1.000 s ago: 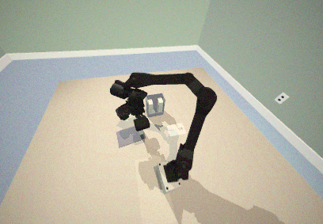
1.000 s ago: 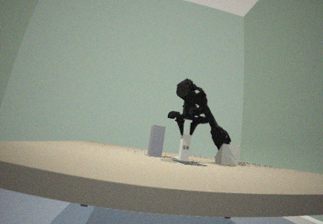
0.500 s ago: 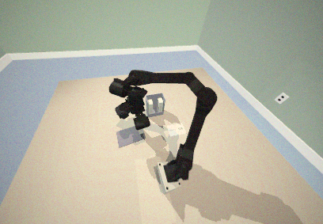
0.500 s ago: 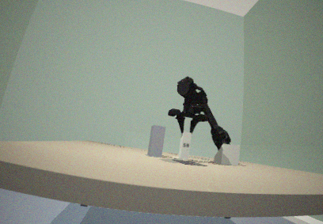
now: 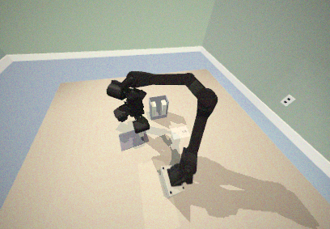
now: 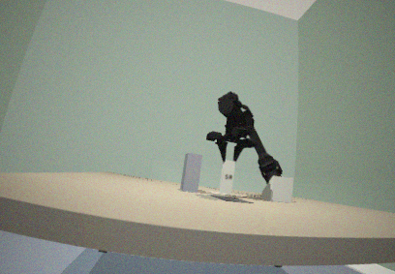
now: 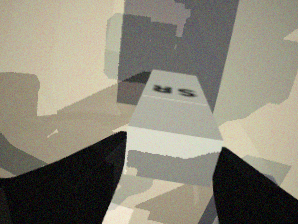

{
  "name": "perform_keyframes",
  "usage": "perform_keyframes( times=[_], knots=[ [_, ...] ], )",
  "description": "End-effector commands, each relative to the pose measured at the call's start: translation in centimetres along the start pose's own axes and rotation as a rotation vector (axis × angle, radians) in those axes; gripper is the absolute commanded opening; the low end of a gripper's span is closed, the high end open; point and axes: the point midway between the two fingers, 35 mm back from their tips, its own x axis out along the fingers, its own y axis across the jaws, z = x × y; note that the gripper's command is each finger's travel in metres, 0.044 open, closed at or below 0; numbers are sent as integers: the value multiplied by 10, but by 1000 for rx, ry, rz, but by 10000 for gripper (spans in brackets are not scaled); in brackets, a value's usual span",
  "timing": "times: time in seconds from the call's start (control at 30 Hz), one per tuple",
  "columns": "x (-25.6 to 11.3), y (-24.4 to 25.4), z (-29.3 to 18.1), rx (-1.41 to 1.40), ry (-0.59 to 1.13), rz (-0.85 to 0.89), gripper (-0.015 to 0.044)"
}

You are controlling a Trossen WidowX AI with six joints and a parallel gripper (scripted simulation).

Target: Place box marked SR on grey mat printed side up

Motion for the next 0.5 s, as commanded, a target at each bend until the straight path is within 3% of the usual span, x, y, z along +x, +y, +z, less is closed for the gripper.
perform_keyframes(
  times=[0.0, 0.47],
  knots=[
    [-1, -1, 9, 1, -2, 4, 154],
    [-3, -2, 35, 1, -6, 4, 154]
  ],
)
